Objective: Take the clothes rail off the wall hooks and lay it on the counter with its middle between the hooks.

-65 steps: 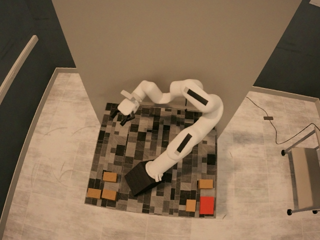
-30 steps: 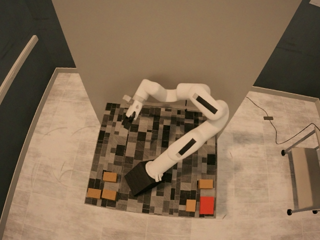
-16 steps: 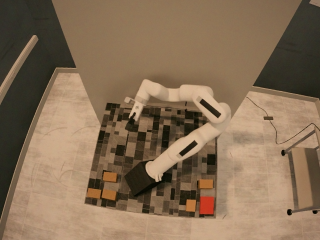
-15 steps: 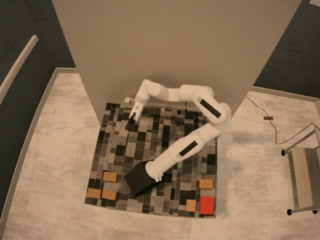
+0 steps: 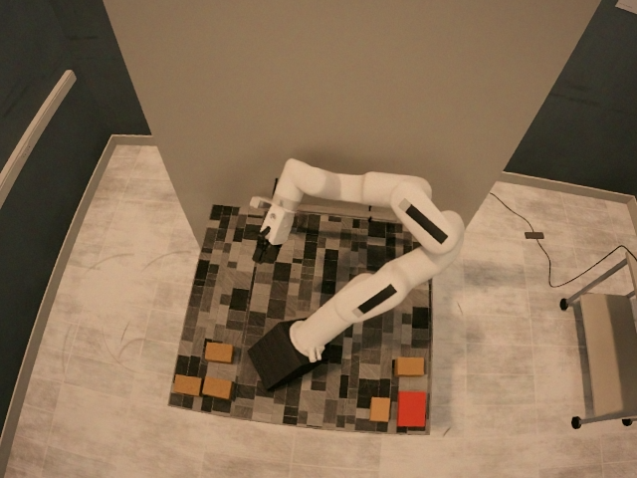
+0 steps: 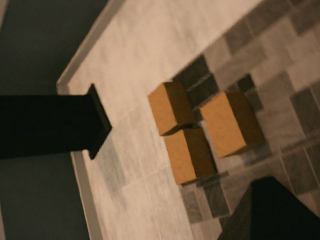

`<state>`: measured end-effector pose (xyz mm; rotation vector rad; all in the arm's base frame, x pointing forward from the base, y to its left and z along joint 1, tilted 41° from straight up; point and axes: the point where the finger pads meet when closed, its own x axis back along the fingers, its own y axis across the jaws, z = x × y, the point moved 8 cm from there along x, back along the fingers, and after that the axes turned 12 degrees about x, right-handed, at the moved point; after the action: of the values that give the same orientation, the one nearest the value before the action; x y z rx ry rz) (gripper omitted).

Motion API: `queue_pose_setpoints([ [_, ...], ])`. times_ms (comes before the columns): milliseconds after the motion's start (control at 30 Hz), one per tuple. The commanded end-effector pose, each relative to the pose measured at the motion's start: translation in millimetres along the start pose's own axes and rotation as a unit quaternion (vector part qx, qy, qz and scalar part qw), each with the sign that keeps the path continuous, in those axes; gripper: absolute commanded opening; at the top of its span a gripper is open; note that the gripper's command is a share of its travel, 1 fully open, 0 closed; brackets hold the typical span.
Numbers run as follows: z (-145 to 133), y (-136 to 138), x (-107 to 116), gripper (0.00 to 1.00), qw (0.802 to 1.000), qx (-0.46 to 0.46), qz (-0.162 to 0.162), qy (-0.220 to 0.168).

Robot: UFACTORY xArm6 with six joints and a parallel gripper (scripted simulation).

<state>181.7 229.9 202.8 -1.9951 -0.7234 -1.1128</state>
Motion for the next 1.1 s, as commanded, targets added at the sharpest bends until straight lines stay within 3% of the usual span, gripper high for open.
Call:
queue_pose_setpoints([
  [0, -10.7, -1.8, 1.2, 1.0, 0.996, -0.082, -0.031, -0.01],
  [233, -15.2, -2.7, 1.3, 1.0, 0.99, -0.134, -0.049, -0.012],
  [633, -32.3, -2.0, 2.5, 1.0, 0.956, -0.275, -0.102, -0.005],
  [800, -36.4, -0.8, 3.1, 1.0, 0.949, -0.296, -0.109, -0.003],
  [1000, -44.5, -0.2, 4.0, 1.0, 0.915, -0.378, -0.14, 0.012],
  [1067, -44.5, -0.5, 3.9, 1.0, 0.912, -0.384, -0.142, 0.014],
])
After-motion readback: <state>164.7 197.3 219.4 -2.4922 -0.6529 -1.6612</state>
